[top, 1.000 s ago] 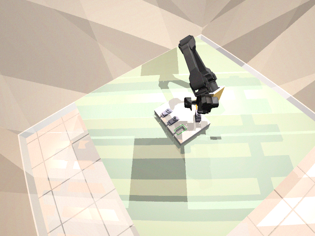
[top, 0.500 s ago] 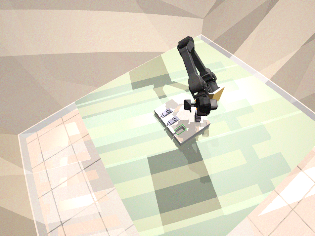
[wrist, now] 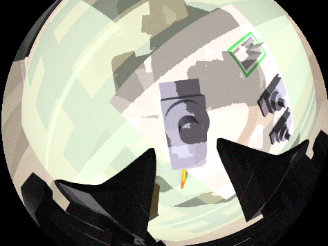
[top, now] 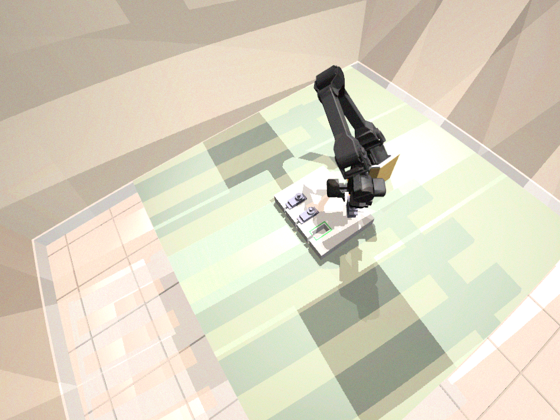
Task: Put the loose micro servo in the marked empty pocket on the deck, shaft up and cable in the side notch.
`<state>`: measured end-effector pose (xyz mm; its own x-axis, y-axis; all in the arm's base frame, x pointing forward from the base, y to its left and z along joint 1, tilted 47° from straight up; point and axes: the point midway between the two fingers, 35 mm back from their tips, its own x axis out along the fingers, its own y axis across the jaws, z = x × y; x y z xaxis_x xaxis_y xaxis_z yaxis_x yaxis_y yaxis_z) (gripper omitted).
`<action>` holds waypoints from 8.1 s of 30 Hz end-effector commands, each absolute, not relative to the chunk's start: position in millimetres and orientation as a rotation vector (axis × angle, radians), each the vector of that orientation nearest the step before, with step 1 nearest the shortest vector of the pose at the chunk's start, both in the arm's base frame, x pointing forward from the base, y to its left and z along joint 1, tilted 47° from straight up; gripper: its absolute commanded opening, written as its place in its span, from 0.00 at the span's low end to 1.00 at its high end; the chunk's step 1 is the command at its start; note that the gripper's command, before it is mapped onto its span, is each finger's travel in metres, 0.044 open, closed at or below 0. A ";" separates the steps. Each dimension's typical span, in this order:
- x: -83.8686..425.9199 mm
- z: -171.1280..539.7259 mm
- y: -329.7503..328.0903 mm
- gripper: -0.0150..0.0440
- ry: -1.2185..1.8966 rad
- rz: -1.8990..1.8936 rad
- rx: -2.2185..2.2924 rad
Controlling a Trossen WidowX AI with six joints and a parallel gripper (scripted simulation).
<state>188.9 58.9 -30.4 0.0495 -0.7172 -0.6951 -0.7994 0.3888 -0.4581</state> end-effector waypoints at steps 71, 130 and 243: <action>239.1 -14.9 88.3 0.25 1.720 0.660 -1.787; 252.9 -14.2 88.8 0.25 1.061 2.431 -2.584; 353.2 -53.2 42.3 0.25 1.068 2.423 -2.590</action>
<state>353.6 44.0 -51.1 0.0532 -0.7180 -0.6940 -0.0295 -0.6958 0.7176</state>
